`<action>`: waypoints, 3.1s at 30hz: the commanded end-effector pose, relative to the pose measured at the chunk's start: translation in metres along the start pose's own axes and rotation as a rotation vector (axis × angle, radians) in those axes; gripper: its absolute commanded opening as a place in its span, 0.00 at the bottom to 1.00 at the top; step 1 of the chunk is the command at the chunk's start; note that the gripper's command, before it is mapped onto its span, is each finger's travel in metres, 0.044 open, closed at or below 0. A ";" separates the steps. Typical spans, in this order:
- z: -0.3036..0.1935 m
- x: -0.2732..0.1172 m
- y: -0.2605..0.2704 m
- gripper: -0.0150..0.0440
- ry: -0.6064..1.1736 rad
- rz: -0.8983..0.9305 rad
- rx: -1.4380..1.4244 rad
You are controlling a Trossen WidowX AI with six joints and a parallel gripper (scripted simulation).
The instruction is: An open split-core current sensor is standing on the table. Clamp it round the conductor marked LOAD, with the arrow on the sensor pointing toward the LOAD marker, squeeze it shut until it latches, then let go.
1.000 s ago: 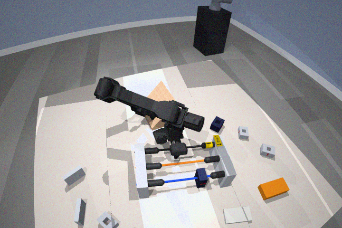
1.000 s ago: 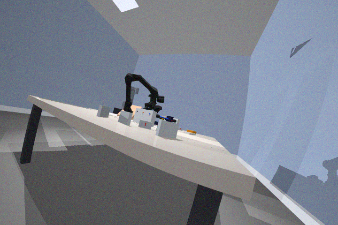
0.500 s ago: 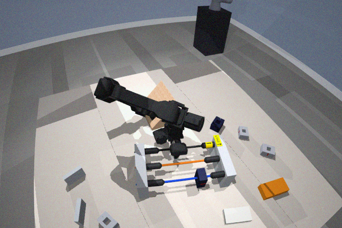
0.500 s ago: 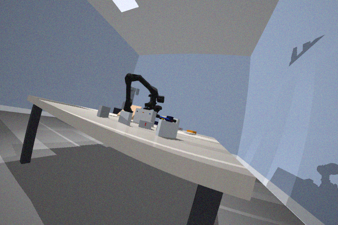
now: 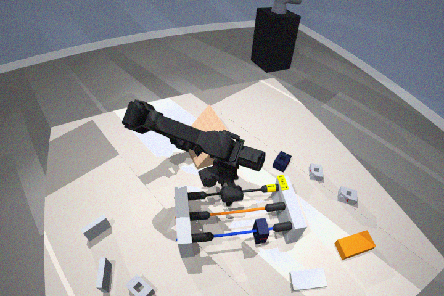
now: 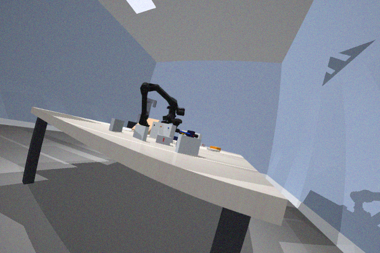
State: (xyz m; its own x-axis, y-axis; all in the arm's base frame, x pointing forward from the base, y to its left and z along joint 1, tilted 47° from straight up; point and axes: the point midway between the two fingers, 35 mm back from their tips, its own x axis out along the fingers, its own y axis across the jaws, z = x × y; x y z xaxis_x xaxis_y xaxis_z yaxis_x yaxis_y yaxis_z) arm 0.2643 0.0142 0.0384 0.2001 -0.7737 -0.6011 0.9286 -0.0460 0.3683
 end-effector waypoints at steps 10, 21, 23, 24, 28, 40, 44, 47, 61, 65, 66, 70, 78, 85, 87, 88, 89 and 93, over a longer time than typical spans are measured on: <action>0.000 0.000 0.001 0.25 0.001 0.003 0.003; 0.000 0.000 0.001 0.25 0.001 0.003 0.003; 0.000 0.000 0.001 0.25 0.001 0.003 0.003; 0.000 0.000 0.001 0.25 0.001 0.003 0.003; 0.000 0.000 0.001 0.25 0.001 0.003 0.003; 0.000 0.000 0.000 0.34 0.000 0.000 0.000; 0.000 0.000 0.000 0.52 0.000 0.000 0.000; 0.000 0.000 0.000 0.65 0.000 0.000 0.000; -0.005 -0.022 0.002 1.00 0.026 -0.200 0.007; -0.005 -0.019 0.001 1.00 0.026 -0.202 0.007; -0.005 -0.017 0.001 1.00 0.026 -0.203 0.007; -0.006 -0.011 0.000 1.00 0.026 -0.207 0.008; -0.006 0.002 -0.003 1.00 0.026 -0.215 0.008; -0.006 0.009 -0.004 1.00 0.025 -0.233 0.008; -0.006 0.006 -0.003 0.99 0.026 -0.223 0.013; -0.006 0.006 -0.003 0.98 0.026 -0.223 0.013; -0.006 0.006 -0.003 0.97 0.026 -0.223 0.013; -0.006 0.006 -0.003 0.92 0.026 -0.223 0.013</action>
State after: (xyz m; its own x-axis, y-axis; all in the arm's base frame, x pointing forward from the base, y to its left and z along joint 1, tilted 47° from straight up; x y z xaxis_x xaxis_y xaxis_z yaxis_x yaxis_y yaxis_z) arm 0.2650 0.0125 0.0292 -0.0017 -0.7282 -0.6854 0.9465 -0.2224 0.2340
